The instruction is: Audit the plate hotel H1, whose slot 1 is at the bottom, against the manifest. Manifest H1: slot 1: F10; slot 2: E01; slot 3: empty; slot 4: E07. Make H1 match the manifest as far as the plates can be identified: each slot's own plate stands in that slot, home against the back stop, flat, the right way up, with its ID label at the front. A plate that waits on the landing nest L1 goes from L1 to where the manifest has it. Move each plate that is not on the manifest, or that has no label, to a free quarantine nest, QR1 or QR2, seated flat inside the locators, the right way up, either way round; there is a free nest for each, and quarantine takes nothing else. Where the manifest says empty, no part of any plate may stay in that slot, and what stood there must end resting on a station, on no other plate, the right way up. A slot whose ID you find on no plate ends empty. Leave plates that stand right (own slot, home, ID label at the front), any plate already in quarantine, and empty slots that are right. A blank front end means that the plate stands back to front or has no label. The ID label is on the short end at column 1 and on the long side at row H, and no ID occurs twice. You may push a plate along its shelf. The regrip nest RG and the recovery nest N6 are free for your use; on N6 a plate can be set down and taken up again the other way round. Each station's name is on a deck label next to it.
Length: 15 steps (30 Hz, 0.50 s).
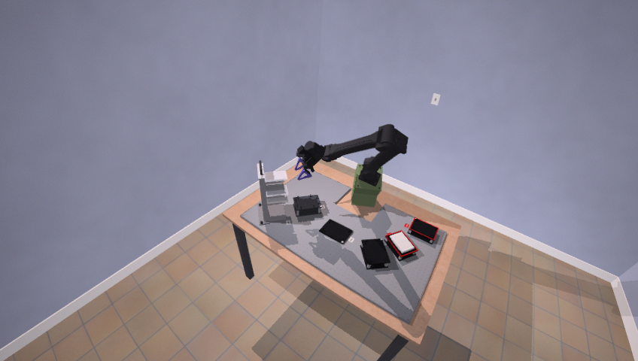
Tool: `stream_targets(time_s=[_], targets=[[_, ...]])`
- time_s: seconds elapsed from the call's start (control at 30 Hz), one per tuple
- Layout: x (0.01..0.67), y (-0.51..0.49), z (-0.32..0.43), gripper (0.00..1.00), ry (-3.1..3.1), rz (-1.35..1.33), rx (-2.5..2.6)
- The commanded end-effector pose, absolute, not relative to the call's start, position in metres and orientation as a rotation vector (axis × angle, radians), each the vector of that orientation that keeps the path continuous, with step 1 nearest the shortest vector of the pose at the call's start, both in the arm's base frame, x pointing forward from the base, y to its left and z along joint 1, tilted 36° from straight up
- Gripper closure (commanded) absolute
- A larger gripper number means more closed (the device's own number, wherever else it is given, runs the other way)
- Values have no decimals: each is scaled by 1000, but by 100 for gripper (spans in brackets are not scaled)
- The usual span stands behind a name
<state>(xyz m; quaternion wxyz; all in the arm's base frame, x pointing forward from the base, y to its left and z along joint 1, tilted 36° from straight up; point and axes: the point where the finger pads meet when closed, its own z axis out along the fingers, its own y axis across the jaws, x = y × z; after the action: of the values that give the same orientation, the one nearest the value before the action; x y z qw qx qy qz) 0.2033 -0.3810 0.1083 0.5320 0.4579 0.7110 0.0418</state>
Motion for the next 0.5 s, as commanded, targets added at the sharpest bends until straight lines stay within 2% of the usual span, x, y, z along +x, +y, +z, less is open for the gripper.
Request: stream_targets(time_s=[0.0,0.47], targets=[[204,-397,124,0,1677,64,1067],[192,-385,119,0,1677,53,1071]])
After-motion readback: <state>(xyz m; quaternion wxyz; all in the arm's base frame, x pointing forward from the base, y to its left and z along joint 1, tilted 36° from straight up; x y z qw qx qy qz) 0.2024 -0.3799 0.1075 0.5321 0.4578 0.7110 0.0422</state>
